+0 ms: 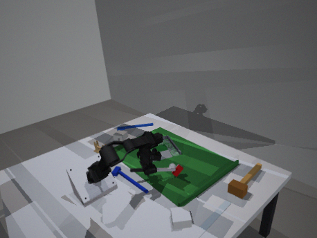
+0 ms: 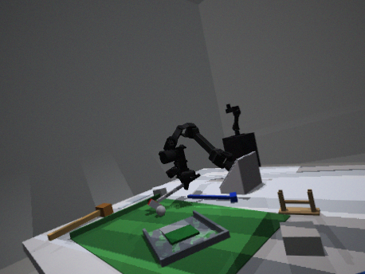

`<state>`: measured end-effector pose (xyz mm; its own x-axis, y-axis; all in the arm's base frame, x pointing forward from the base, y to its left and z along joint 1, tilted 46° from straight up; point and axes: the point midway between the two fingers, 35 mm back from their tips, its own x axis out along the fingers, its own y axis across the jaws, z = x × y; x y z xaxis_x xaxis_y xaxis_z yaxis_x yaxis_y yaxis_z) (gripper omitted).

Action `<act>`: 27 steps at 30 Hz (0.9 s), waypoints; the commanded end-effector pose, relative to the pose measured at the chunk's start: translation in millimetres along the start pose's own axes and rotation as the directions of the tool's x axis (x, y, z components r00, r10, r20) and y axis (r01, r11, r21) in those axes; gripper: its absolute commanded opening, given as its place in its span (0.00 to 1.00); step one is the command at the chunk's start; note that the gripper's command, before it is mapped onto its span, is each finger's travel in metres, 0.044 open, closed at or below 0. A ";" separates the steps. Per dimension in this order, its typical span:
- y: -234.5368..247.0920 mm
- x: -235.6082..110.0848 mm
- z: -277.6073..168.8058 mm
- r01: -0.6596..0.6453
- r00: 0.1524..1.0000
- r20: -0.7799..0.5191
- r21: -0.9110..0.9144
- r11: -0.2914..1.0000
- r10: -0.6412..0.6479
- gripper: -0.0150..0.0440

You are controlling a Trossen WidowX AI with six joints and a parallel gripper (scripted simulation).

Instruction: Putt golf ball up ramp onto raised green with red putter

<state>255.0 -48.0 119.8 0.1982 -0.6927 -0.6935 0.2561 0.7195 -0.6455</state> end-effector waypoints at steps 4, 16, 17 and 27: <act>-21.3 2.0 1.2 0.003 1.000 0.006 -0.002 1.000 -0.003 0.25; 6.7 3.4 6.8 -0.005 1.000 0.000 0.002 1.000 0.005 0.25; 20.5 3.5 8.2 -0.007 1.000 0.000 0.002 1.000 0.007 0.25; 109.9 3.5 -0.5 -0.001 1.000 0.007 -0.001 1.000 0.001 0.25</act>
<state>281.4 21.0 52.4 0.2006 -0.6921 -0.6934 0.2352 0.7211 -0.6517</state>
